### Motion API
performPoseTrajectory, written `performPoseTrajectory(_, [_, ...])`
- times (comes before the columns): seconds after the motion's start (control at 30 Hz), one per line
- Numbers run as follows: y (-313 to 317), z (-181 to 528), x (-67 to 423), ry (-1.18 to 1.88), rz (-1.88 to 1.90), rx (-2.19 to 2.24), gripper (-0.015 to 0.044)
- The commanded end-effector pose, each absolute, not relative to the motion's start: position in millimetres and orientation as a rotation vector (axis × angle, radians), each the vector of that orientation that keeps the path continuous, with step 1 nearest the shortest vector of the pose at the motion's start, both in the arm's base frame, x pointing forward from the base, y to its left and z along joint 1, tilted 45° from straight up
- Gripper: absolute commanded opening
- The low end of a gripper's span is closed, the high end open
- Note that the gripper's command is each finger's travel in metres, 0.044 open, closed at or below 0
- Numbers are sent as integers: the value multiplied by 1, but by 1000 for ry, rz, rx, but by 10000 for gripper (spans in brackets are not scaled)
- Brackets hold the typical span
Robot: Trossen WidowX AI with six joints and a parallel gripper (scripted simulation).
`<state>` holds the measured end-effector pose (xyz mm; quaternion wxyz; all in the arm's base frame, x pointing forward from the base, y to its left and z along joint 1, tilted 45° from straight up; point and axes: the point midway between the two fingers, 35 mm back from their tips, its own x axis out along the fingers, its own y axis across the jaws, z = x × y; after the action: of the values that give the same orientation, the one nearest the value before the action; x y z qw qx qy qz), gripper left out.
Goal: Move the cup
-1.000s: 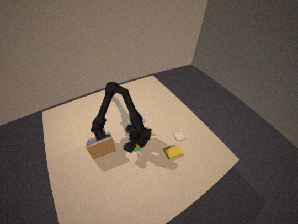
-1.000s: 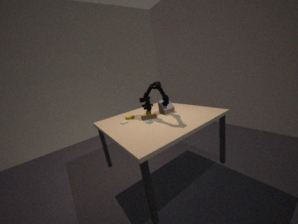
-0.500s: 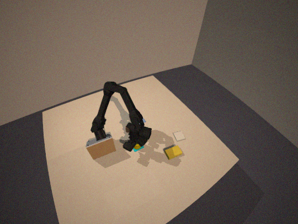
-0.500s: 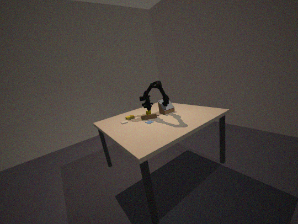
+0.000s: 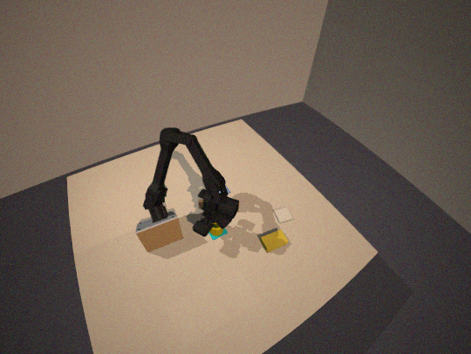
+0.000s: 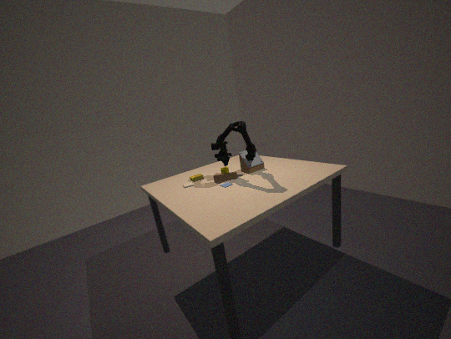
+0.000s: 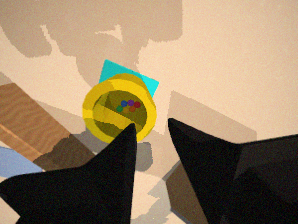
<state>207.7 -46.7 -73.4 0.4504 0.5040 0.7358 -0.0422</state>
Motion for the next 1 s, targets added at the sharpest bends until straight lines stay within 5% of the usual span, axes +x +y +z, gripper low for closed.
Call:
performPoseTrajectory(0.0, [-52, -68, 209, 1808, -106, 1234, 146])
performPoseTrajectory(0.1, [-52, -67, 208, 1809, -106, 1234, 146])
performPoseTrajectory(0.47, [-52, -67, 208, 1814, -105, 1244, 435])
performPoseTrajectory(0.97, [-93, -22, 210, 1809, -109, 1233, 440])
